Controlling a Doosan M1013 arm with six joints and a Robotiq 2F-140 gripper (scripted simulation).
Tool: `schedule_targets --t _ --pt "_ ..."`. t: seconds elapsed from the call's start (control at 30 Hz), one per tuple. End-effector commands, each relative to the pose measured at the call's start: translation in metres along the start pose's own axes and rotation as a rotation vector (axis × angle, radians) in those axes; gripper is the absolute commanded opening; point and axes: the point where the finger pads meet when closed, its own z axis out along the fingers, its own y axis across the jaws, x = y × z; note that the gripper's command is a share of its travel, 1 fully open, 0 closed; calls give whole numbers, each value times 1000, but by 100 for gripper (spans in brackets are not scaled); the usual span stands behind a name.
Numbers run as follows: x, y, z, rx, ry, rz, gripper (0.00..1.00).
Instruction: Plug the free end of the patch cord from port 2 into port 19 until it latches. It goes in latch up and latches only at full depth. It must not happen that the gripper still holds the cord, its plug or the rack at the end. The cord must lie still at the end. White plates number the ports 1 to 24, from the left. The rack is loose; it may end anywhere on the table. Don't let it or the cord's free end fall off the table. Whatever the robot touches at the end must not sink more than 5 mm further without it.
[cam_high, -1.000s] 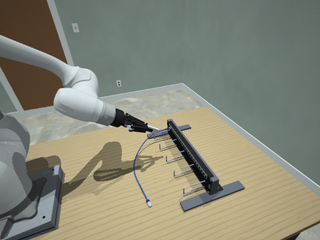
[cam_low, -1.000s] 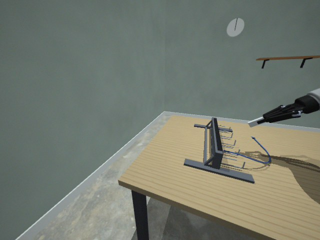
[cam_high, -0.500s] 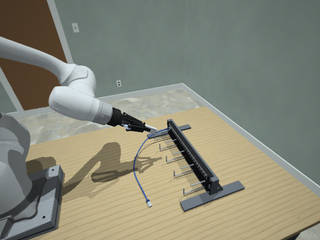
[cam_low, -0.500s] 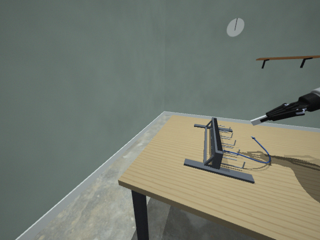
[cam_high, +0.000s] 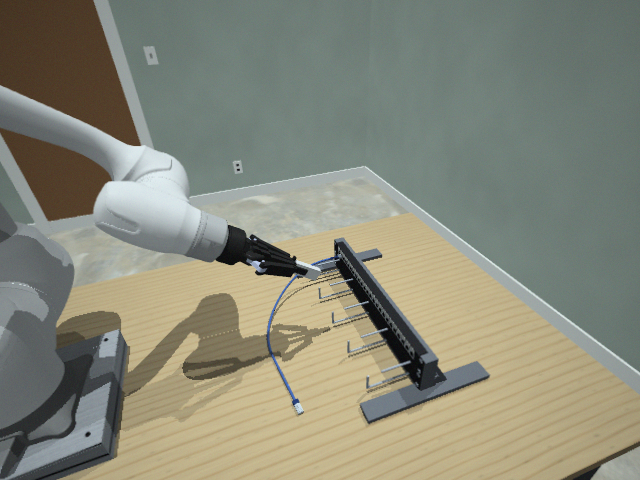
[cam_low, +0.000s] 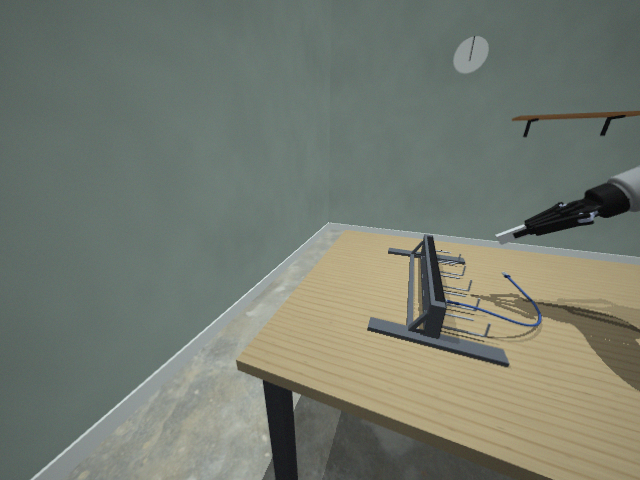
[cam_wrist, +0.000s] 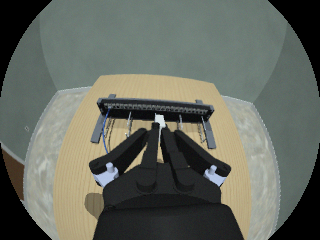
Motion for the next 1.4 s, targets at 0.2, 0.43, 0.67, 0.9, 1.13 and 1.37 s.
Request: schedule_targets --t 0.2,0.43,0.67,0.9,1.13,1.37 --pt "0 41 1 20 3 2 0" --pt "0 47 1 20 3 2 0" --pt "0 47 6 20 3 2 0" --pt "0 46 28 20 3 2 0" --pt "1 45 84 20 3 2 0" --pt "1 44 132 20 3 2 0"
